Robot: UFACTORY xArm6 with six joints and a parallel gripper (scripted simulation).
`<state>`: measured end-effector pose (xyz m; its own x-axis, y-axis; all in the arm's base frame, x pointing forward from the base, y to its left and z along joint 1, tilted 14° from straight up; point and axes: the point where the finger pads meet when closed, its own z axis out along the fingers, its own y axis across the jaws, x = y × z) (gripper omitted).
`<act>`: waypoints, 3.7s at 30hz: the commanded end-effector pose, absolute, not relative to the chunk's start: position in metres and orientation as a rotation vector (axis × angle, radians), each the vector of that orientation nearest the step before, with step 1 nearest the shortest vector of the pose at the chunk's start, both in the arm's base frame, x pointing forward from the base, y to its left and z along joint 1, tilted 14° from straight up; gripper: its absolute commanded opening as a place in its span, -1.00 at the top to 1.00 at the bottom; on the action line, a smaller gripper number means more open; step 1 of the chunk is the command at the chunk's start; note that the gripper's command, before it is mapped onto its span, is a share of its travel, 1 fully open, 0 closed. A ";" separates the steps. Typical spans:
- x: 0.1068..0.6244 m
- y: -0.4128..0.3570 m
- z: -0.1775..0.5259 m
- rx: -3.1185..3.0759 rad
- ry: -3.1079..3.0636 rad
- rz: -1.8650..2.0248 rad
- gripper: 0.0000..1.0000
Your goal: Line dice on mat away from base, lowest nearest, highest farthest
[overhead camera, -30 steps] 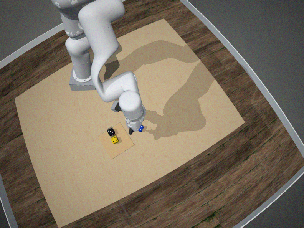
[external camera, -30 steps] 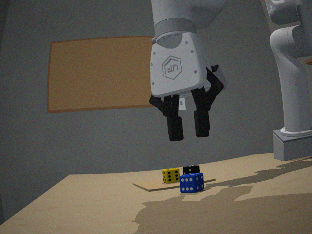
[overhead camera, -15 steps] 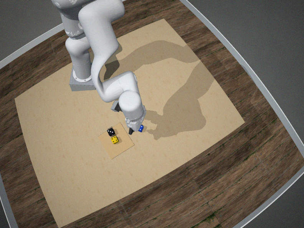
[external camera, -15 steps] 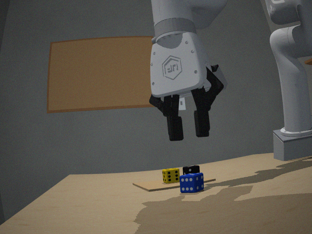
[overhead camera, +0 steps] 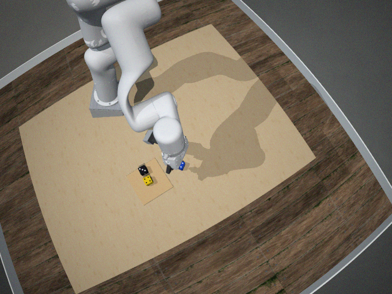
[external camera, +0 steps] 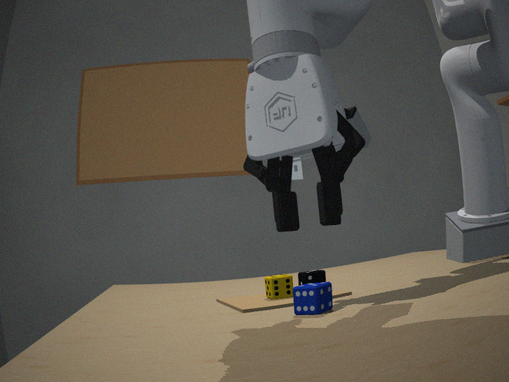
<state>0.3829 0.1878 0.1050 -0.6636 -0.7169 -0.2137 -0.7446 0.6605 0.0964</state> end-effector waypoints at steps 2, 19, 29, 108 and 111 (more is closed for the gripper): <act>0.384 0.189 0.103 -1.203 2.714 0.263 0.05; 0.386 0.194 0.082 -1.203 2.714 0.263 0.05; 0.387 0.197 0.070 -1.203 2.714 0.263 0.05; 0.389 0.200 0.058 -1.203 2.714 0.263 0.05; 0.389 0.200 0.058 -1.203 2.714 0.263 0.05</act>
<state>0.3882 0.1998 0.0563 -0.6636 -0.7170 -0.2137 -0.7446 0.6605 0.0963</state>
